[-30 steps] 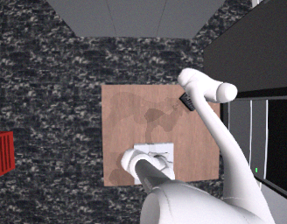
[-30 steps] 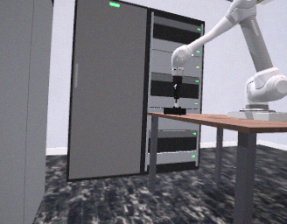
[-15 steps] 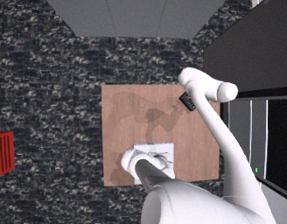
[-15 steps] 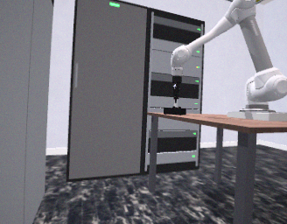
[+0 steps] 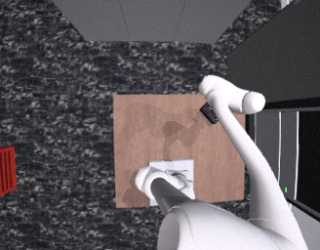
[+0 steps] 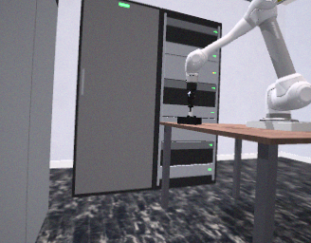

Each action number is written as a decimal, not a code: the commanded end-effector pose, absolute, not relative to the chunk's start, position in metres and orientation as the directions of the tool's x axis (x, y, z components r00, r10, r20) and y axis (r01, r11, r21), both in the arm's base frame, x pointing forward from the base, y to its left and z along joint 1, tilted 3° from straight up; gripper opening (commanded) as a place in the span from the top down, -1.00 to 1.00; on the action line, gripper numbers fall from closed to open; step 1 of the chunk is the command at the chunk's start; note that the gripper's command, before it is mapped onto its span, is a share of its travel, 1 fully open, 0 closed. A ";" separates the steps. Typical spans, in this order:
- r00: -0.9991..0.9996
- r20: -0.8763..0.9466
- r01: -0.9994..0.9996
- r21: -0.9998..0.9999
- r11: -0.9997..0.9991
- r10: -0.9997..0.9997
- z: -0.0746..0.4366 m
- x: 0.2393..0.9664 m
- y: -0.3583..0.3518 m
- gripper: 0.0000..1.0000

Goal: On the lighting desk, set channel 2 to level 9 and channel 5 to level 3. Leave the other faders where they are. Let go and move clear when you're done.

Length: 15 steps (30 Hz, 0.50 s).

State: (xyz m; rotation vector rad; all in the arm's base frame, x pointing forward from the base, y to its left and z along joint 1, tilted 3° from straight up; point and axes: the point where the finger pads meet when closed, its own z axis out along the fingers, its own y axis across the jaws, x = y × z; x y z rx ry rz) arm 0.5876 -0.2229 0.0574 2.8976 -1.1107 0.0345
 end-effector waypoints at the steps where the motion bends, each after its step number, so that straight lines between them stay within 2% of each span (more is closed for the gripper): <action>1: 0.744 0.034 -0.669 0.028 -0.743 -0.668 0.058 0.588 -0.223 0.80; 15: 0.744 0.034 -0.669 0.028 -0.743 -0.668 0.057 0.586 -0.222 0.80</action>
